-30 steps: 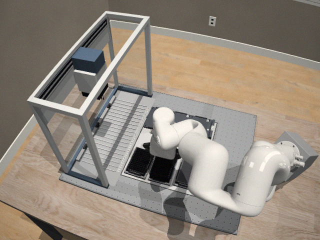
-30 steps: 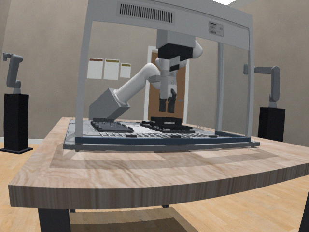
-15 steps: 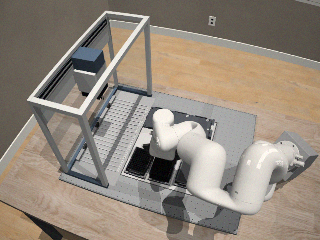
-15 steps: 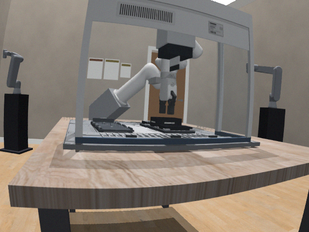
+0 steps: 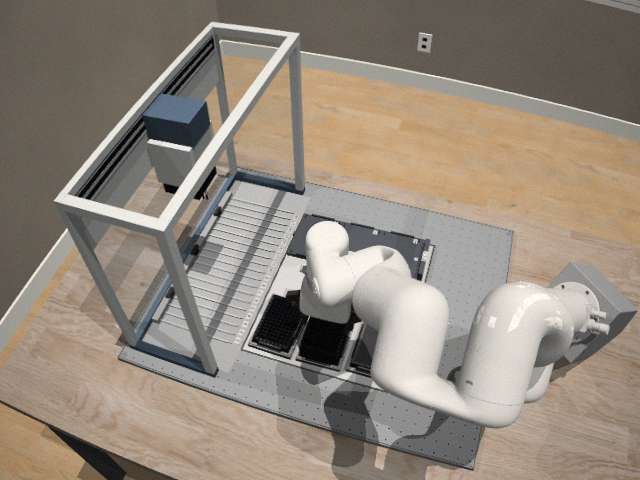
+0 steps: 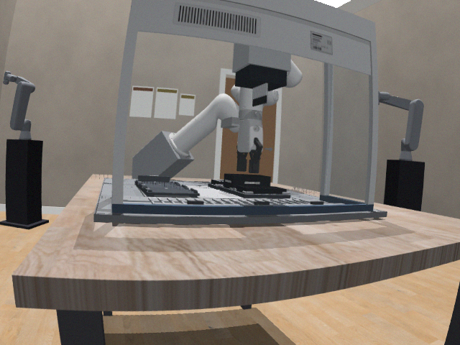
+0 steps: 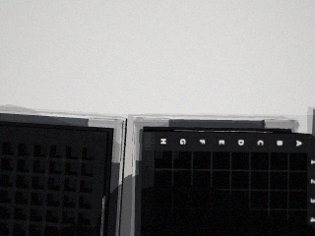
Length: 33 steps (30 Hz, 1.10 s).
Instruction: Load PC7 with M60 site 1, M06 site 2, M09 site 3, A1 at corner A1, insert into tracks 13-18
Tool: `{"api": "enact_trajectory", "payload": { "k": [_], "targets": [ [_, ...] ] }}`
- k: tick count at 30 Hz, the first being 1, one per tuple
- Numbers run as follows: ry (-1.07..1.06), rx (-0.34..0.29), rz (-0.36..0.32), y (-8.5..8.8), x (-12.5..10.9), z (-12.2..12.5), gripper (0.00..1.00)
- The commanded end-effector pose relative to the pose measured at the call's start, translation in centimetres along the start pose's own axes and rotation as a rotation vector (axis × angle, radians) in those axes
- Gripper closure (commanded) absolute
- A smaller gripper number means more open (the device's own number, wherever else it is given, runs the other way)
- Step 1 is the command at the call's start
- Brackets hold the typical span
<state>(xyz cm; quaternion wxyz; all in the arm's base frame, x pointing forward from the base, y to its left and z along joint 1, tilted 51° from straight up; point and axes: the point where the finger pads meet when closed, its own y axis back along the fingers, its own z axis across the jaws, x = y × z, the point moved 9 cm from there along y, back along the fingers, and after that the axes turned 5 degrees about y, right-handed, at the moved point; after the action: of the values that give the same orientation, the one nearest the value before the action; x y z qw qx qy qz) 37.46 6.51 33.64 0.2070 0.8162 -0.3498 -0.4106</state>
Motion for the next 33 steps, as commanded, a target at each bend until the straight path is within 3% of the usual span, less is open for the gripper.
{"api": "enact_trajectory", "payload": {
  "k": [1, 33],
  "targets": [
    [0.001, 0.003, 0.001, -0.3, 0.0, -0.1, 0.0],
    [0.001, 0.003, 0.001, -2.2, 0.0, -0.1, 0.0]
  ]
}}
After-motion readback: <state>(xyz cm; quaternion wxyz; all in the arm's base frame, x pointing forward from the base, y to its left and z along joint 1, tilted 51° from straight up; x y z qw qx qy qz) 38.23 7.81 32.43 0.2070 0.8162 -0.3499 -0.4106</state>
